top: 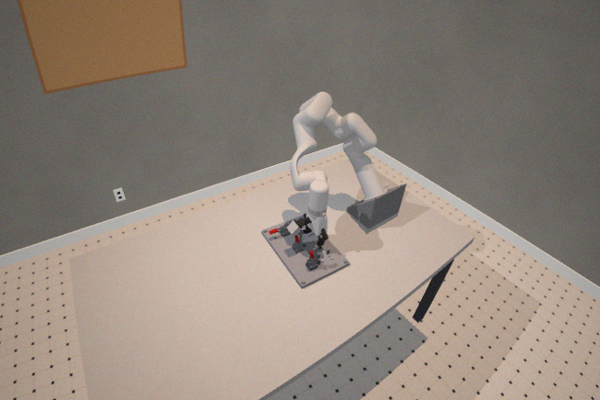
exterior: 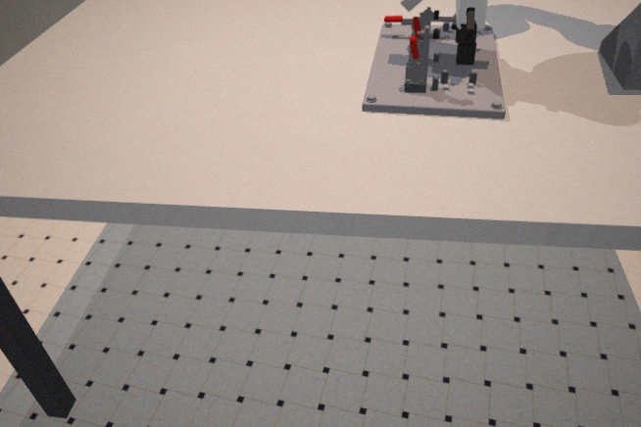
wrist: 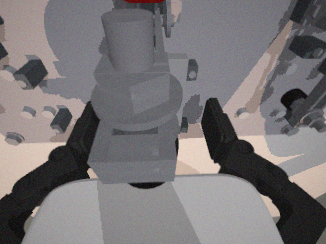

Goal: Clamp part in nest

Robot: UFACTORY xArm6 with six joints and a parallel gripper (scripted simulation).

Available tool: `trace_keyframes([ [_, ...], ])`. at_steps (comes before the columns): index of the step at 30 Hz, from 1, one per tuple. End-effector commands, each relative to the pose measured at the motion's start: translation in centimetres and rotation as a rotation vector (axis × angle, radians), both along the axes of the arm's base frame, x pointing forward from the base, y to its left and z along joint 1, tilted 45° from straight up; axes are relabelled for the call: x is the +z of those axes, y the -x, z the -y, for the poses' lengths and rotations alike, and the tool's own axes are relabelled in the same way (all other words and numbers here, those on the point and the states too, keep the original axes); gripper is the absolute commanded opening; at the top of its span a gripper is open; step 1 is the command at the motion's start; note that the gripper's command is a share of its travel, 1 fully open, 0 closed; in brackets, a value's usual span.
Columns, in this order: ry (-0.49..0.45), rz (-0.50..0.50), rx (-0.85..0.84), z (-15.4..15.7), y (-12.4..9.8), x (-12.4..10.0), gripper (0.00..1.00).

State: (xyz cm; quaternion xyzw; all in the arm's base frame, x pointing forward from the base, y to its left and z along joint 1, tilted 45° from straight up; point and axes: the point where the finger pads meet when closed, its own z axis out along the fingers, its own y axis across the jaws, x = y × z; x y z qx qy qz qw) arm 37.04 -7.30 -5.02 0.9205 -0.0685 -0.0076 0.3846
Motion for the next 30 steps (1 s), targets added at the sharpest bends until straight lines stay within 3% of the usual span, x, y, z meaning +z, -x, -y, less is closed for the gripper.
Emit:
trace_keyframes([
  [1,-0.001,0.003,0.001,-0.1,-0.1,0.1,1.00],
  [30,-0.001,0.003,0.001,-4.3,-0.5,4.3,1.00],
])
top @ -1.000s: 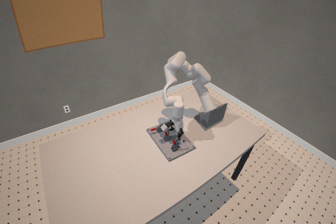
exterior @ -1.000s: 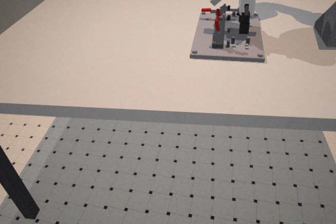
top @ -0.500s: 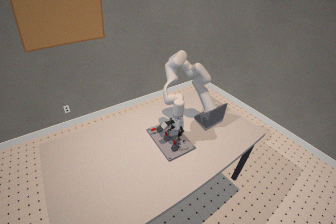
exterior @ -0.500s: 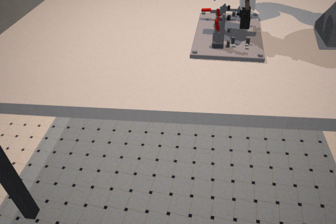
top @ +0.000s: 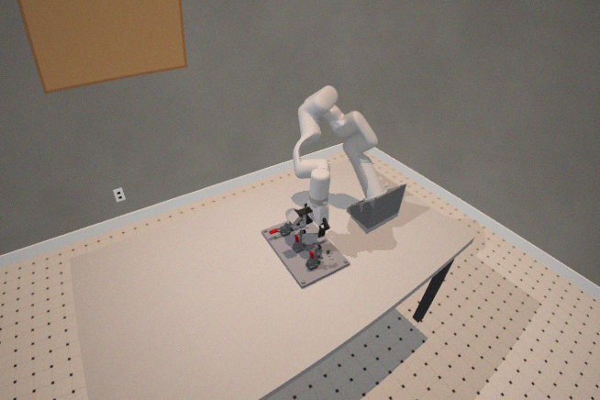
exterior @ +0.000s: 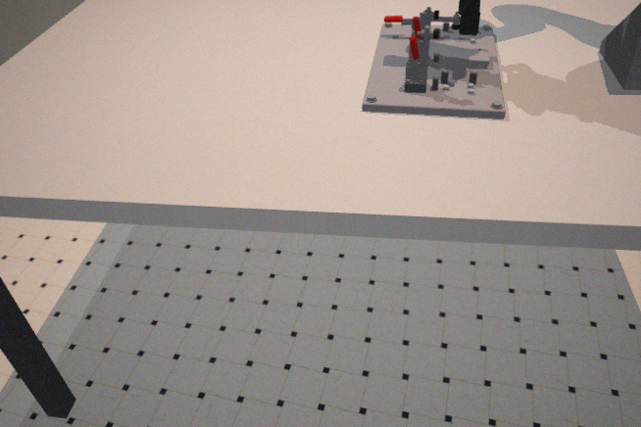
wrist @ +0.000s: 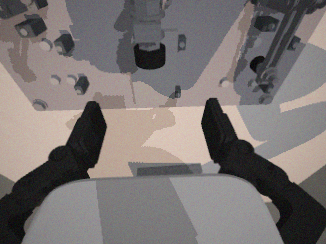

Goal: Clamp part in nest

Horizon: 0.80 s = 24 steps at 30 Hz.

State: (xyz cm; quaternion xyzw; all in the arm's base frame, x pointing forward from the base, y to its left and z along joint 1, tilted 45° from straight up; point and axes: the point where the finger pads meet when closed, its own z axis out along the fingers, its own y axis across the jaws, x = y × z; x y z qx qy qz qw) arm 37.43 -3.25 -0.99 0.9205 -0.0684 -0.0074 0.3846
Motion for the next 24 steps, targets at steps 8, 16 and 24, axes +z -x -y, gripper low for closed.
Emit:
trace_keyframes([
  [8,-0.001,0.002,0.001,-0.27,-0.13,0.26,1.00],
  [16,-0.001,0.002,0.001,-0.27,-0.13,0.26,1.00],
  [24,-0.001,0.002,0.001,-0.27,-0.13,0.26,0.00],
])
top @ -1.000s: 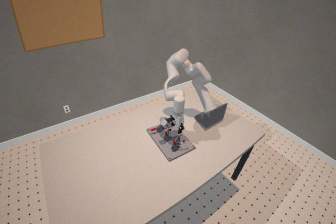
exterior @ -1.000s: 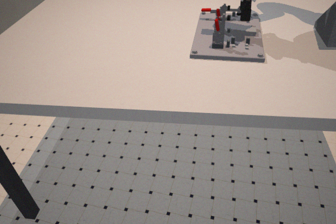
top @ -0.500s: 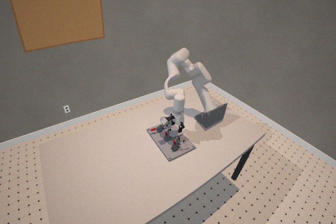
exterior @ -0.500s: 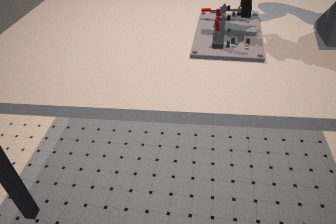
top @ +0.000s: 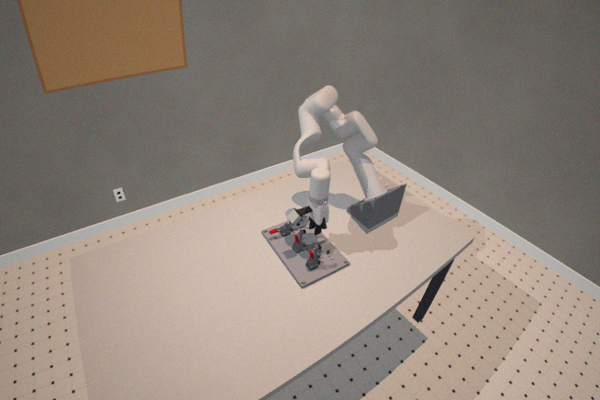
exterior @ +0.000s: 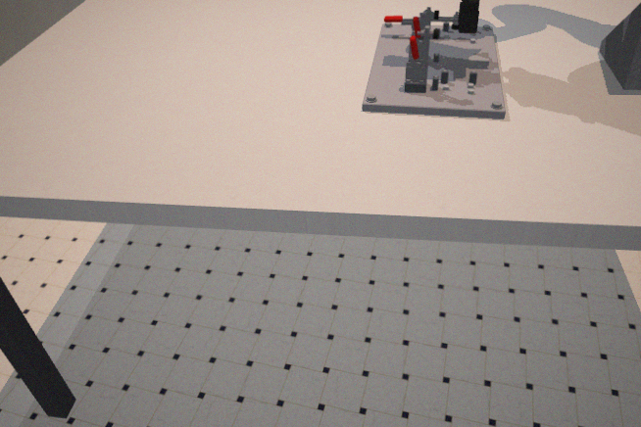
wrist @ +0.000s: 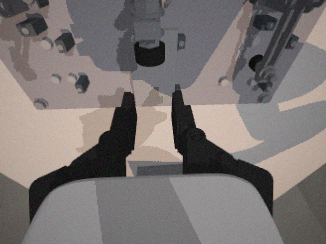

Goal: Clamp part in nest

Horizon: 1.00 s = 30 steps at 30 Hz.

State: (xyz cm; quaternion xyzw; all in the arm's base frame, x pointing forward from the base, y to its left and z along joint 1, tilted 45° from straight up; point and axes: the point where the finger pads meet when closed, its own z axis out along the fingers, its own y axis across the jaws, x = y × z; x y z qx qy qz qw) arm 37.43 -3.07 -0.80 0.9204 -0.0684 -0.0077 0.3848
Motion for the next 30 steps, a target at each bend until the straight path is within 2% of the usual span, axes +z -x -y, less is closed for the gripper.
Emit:
trace_keyframes([
  [1,-0.001,0.003,0.001,-0.09,-0.13,0.07,0.00],
  [30,-0.001,0.003,0.001,0.25,-0.10,-0.27,0.00],
])
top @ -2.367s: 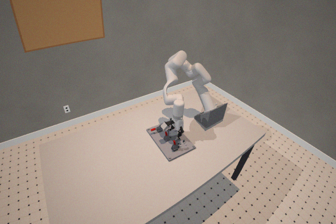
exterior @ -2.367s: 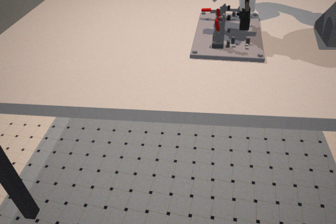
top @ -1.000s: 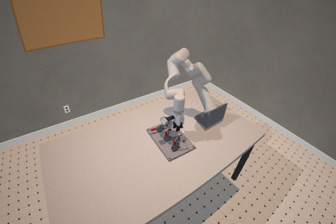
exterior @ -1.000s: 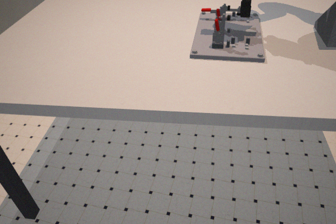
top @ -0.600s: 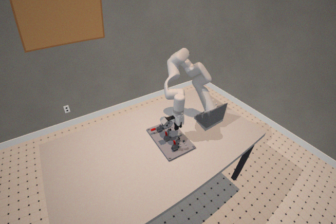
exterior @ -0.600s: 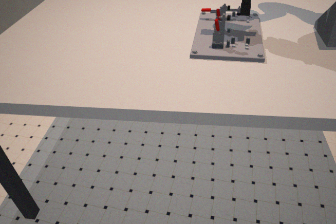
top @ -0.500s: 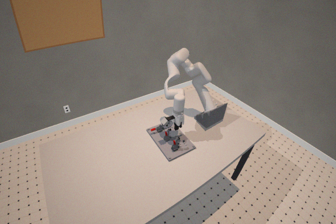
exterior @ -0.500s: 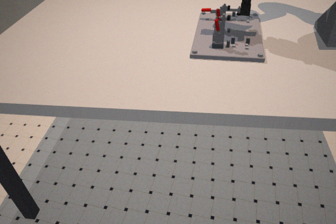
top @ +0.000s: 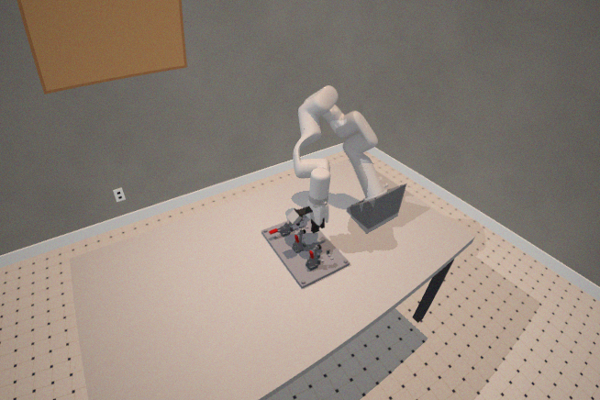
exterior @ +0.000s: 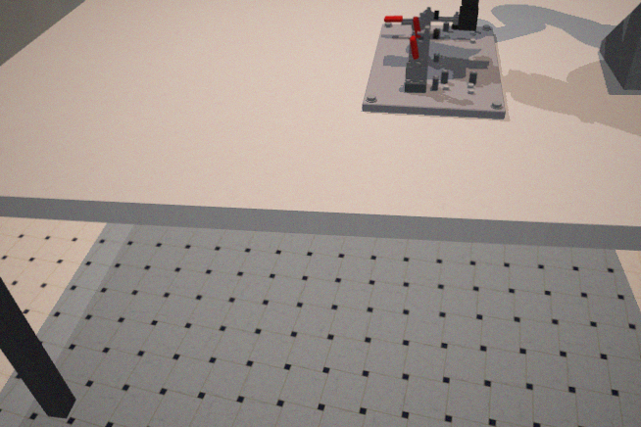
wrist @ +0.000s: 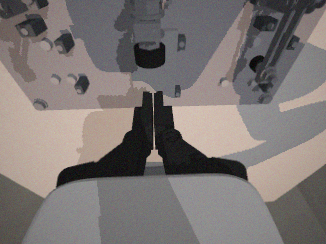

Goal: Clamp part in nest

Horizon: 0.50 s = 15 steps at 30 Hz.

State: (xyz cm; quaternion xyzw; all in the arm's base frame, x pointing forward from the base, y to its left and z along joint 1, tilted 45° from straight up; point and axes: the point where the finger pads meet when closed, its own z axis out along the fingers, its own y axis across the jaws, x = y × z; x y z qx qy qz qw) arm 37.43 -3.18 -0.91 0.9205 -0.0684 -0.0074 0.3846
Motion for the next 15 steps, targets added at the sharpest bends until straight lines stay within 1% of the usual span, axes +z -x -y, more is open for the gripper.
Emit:
trace_keyframes([
  [1,-0.001,0.002,0.001,0.3,-0.1,-0.3,0.00],
  [9,-0.001,0.002,0.001,1.2,0.0,-1.3,0.00],
  [15,-0.001,0.002,0.001,1.4,0.0,-1.4,0.00],
])
